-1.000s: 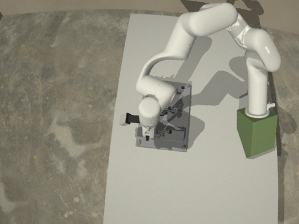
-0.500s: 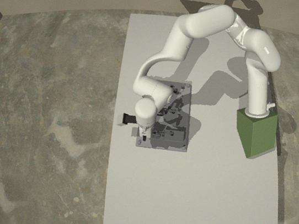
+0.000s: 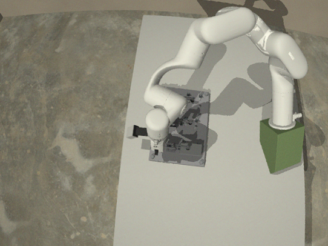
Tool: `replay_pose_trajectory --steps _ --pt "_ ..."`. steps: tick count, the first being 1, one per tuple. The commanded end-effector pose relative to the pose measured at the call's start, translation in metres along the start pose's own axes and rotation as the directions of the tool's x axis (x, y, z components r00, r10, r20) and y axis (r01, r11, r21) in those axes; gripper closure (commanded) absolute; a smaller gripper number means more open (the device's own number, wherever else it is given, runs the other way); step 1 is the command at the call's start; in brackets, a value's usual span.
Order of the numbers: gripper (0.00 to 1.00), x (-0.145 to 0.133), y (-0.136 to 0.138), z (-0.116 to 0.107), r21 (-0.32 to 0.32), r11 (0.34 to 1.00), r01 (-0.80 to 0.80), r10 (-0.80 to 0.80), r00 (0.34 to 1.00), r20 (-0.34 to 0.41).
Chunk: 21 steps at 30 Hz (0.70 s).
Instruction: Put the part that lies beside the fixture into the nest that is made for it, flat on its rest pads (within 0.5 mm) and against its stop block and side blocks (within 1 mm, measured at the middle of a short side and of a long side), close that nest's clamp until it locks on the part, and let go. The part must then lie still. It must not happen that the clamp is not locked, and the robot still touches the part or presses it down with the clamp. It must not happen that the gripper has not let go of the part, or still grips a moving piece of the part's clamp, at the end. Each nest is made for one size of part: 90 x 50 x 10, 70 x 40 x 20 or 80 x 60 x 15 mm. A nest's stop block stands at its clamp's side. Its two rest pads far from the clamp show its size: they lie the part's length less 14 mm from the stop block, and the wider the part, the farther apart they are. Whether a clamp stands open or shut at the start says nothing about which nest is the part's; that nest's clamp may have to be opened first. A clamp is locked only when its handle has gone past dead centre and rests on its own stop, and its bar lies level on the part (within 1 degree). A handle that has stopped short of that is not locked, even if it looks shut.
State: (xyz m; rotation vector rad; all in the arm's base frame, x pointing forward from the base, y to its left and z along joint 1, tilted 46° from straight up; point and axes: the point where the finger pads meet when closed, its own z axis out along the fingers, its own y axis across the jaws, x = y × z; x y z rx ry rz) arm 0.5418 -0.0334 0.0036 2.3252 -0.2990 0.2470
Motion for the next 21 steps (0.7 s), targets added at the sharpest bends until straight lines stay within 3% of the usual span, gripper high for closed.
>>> replay_pose_trajectory --steps 1,21 --pt "1.0 0.0022 -0.0005 0.0026 0.001 1.0 0.0 0.0 1.0 -0.002" --pt "1.0 0.0033 -0.0005 0.0051 0.001 1.0 0.0 0.0 1.0 -0.002"
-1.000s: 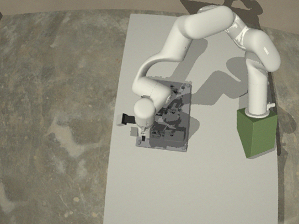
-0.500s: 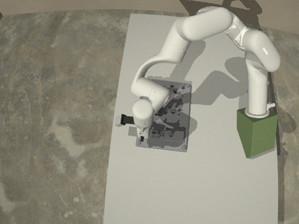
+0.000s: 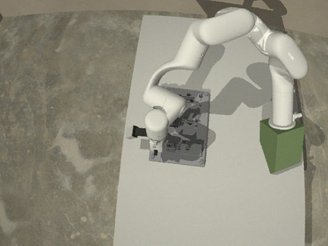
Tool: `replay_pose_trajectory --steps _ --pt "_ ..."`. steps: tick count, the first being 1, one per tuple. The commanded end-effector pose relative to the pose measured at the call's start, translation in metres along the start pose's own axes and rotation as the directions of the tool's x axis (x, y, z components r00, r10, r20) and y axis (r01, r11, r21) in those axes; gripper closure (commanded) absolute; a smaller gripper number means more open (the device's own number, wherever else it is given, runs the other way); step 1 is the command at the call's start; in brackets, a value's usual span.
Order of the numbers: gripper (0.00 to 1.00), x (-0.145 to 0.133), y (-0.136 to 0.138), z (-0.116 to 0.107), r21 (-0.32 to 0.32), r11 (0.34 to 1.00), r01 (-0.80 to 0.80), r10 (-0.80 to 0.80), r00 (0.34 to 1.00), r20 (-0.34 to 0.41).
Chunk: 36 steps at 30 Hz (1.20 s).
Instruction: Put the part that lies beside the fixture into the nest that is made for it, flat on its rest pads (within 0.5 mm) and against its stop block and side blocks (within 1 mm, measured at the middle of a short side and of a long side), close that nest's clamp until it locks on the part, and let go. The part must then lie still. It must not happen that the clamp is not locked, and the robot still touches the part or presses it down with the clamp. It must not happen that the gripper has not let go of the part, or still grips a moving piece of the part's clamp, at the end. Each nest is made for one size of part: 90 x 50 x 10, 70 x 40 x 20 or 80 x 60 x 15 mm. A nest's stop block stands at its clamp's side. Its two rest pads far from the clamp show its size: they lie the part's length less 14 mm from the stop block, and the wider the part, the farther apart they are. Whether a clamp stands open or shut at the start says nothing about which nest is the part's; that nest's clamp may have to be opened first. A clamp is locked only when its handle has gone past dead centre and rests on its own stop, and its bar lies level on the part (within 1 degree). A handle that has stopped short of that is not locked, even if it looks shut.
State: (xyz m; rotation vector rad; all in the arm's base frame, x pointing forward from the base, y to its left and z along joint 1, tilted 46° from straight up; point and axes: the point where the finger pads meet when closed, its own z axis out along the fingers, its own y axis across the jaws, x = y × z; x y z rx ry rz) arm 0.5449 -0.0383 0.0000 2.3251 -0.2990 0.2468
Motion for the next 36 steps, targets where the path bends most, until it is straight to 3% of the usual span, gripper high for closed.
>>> replay_pose_trajectory --steps 1,36 --pt "1.0 0.0006 -0.0005 -0.0011 0.001 1.0 0.0 0.0 1.0 -0.002" --pt "1.0 0.0021 -0.0005 0.0029 0.001 1.0 0.0 0.0 1.0 -0.002"
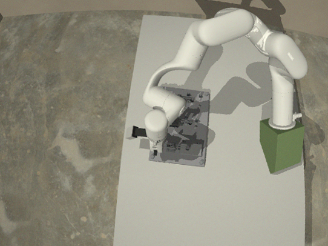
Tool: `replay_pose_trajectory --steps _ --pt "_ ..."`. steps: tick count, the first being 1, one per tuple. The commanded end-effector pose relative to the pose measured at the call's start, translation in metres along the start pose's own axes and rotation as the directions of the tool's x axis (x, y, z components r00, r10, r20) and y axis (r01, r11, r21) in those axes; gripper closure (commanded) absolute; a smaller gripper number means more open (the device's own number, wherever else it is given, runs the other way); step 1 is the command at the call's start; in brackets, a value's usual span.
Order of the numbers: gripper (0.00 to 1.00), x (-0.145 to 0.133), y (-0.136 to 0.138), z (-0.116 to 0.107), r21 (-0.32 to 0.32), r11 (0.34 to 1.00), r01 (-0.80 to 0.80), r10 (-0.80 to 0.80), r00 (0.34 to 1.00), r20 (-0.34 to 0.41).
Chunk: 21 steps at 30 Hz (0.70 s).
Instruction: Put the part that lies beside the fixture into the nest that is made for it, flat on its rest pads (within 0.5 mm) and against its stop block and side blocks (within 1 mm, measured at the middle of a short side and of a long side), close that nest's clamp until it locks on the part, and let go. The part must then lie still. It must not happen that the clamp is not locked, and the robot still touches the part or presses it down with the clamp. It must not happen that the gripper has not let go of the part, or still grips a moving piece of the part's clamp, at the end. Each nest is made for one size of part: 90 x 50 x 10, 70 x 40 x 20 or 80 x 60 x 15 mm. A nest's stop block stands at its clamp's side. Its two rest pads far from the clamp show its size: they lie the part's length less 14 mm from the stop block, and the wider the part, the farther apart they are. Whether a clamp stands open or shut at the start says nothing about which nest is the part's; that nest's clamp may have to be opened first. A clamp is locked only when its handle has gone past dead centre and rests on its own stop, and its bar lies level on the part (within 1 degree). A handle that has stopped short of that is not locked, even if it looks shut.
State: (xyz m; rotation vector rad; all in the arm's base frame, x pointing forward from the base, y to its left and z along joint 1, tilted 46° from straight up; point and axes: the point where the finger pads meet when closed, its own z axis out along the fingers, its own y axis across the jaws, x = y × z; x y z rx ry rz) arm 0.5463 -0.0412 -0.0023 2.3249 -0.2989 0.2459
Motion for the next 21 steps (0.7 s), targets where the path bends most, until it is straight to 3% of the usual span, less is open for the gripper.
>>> replay_pose_trajectory --steps 1,15,16,21 --pt "1.0 0.0011 -0.0005 -0.0009 0.002 1.0 0.0 0.0 1.0 -0.002" --pt "1.0 0.0011 -0.0005 -0.0009 0.002 1.0 0.0 0.0 1.0 -0.002" --pt "0.53 0.0011 -0.0005 -0.0009 0.002 1.0 0.0 0.0 1.0 -0.002" --pt "0.53 0.0011 -0.0005 -0.0009 0.002 1.0 0.0 0.0 1.0 -0.002"
